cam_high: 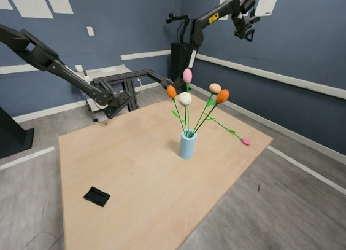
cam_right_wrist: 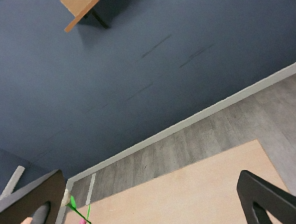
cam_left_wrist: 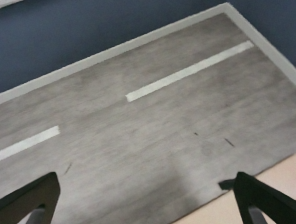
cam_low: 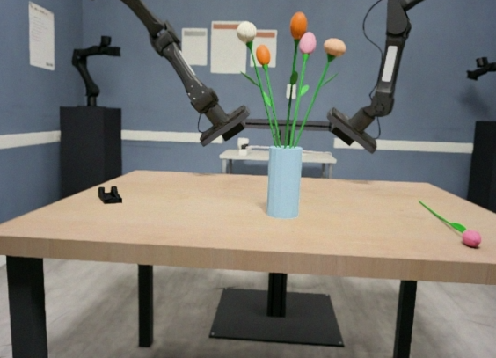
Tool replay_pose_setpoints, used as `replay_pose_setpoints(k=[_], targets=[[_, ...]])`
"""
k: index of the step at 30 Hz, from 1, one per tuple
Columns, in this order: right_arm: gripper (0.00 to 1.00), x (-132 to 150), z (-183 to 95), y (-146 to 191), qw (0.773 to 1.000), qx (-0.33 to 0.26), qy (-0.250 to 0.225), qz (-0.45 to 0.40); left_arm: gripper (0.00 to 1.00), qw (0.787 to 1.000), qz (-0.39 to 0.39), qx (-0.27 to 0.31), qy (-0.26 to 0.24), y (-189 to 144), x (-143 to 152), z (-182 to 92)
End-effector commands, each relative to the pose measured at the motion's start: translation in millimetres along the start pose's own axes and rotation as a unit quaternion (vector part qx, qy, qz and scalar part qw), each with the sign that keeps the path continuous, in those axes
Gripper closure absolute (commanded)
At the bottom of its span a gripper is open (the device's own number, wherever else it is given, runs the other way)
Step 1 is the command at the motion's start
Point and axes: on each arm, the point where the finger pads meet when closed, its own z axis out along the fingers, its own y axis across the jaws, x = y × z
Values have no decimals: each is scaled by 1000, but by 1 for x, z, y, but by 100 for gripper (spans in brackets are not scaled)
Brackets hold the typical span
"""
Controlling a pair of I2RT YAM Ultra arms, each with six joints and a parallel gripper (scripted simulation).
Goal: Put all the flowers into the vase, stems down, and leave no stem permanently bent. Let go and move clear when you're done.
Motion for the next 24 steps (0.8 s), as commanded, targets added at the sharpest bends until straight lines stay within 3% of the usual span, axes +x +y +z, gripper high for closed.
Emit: replay_pose_setpoints(k=[1,13,24], targets=[[0,-10,-7,-2,1000,10,-17,1,0,999,0,-29,-39,9,-17,-25],[0,-10,-8,-12,999,40,-17,0,0,983,0,-178,-38,51,-17,-35],[0,-10,-8,-16,998,53,-17,0,0,970,0,-240,-38,68,-17,-42]])
